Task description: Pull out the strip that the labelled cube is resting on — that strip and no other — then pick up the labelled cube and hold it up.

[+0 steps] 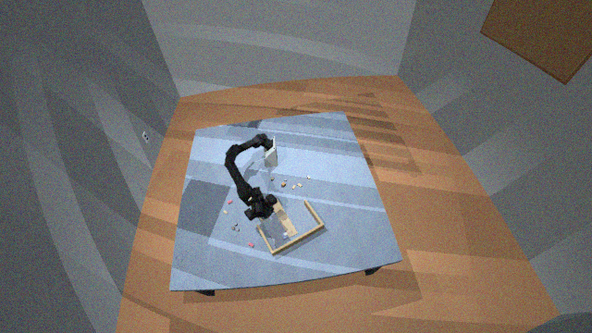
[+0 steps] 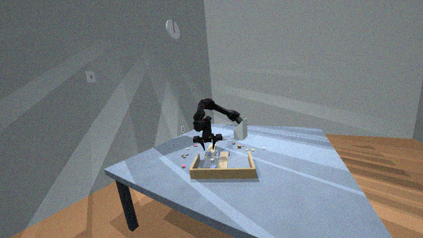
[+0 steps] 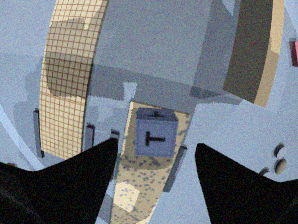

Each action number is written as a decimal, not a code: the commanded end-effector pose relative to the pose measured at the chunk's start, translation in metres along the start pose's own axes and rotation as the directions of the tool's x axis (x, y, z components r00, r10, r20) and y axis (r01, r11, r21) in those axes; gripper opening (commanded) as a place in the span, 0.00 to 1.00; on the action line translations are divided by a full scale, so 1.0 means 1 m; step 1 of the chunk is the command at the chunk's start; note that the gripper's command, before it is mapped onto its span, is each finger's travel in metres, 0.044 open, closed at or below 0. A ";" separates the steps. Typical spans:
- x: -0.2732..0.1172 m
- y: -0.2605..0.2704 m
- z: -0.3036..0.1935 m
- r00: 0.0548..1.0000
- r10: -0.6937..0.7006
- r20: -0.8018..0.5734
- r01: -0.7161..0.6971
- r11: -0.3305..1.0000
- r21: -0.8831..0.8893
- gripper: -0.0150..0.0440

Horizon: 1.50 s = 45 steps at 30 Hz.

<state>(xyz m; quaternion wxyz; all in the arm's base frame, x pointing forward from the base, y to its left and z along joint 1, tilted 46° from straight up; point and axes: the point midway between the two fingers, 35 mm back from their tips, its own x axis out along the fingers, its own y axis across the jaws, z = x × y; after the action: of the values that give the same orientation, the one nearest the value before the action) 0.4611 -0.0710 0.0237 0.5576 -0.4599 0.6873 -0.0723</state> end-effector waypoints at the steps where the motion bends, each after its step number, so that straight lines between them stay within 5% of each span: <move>1: 0.008 0.000 -0.001 1.000 0.001 -0.006 -0.001 1.000 -0.002 0.68; 24: 0.040 0.000 -0.003 1.000 -0.001 -0.007 0.001 1.000 -0.002 0.68; 27: 0.038 0.001 -0.002 1.000 0.002 -0.004 -0.002 1.000 -0.001 0.54; 36: 0.038 0.001 -0.002 1.000 0.002 -0.004 -0.002 1.000 -0.001 0.44; 40: 0.036 0.002 -0.003 1.000 0.002 -0.004 -0.002 1.000 -0.001 0.26; 45: 0.023 0.013 -0.014 1.000 0.003 -0.005 -0.003 1.000 -0.002 0.25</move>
<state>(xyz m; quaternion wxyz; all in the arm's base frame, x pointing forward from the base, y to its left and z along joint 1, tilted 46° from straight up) 0.4505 -0.0933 0.0008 0.5555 -0.4576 0.6903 -0.0733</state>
